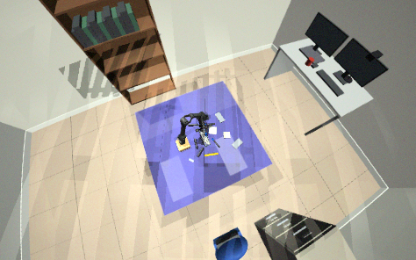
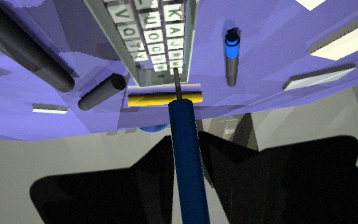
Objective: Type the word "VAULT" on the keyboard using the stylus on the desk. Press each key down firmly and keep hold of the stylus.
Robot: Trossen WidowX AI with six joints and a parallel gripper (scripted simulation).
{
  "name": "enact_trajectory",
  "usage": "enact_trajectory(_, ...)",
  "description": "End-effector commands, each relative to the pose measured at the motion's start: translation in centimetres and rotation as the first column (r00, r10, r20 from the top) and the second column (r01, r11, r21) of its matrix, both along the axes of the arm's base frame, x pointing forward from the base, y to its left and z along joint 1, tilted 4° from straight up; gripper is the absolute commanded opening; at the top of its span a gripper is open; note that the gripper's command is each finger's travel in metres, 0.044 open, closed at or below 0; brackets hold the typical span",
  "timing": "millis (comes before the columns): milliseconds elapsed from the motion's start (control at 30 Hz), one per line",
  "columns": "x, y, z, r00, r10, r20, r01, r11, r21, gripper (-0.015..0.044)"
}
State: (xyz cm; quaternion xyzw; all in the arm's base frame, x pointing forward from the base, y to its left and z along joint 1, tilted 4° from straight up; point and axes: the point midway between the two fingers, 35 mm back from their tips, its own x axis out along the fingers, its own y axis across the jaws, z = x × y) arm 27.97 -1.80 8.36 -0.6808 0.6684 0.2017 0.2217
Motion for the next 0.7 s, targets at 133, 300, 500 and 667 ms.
enact_trajectory(133, 0.4, 0.0, -1.8, 1.0, 0.006, -0.001, -0.006, 1.0, -0.003, 0.0)
enact_trajectory(300, 0.3, 0.0, -1.9, 1.0, 0.006, -0.001, -0.006, 1.0, -0.003, 0.0)
enact_trajectory(500, 0.5, 0.0, -2.2, 1.0, 0.006, -0.001, -0.006, 1.0, -0.003, 0.0081)
enact_trajectory(667, 0.5, 0.0, -2.3, 1.0, 0.006, -0.001, -0.006, 1.0, -0.003, 0.0081)
